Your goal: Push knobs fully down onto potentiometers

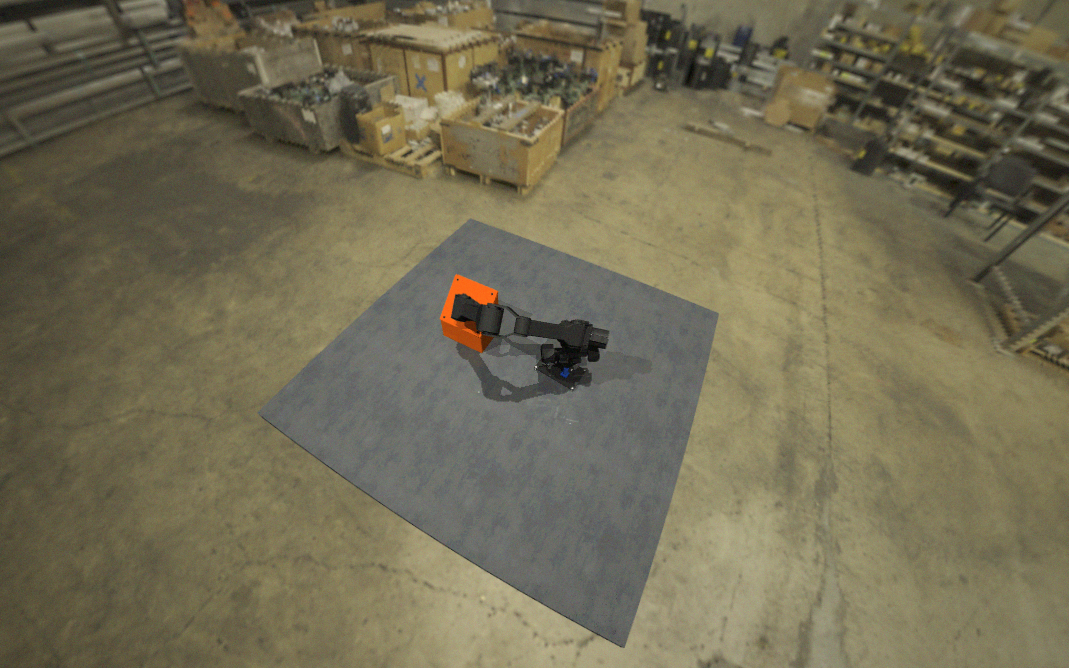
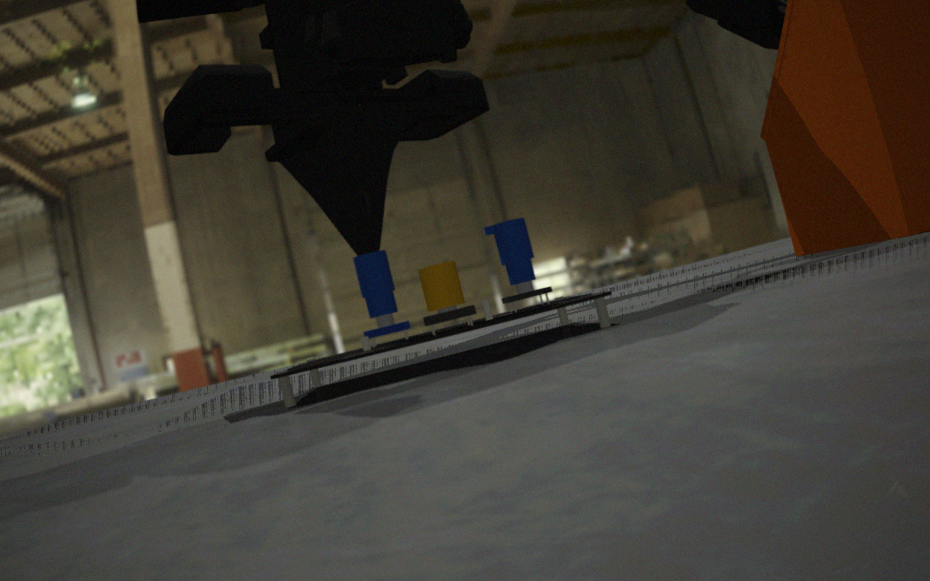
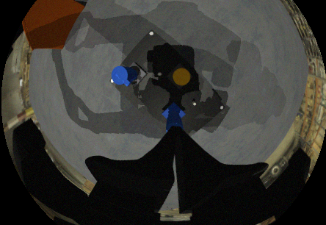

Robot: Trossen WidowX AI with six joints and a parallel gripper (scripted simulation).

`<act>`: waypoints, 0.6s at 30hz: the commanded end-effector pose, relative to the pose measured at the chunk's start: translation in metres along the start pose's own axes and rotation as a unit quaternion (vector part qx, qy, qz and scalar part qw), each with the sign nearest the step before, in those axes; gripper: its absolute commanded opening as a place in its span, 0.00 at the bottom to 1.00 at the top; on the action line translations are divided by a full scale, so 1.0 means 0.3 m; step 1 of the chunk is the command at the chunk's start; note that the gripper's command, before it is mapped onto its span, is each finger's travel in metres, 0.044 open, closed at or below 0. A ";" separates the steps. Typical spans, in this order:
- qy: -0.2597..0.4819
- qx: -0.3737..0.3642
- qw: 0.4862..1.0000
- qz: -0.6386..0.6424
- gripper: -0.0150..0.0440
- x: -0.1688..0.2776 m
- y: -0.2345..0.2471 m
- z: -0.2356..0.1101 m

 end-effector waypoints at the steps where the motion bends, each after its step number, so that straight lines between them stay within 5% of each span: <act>1: 0.002 -0.001 1.000 0.002 0.25 0.003 -0.001 -0.018; 9: 0.001 0.000 1.000 0.002 0.25 0.002 -0.001 -0.053; 18: 0.000 -0.007 1.000 -0.003 0.65 -0.007 0.011 -0.034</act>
Point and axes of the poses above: the point midway between the two fingers, 35 mm back from their tips, its own z axis out along the fingers, its own y axis across the jaws, x = y × z, the point moved 6 cm from there along -z, back along the fingers, and after that the axes turned 5 degrees about z, right-handed, at the moved point
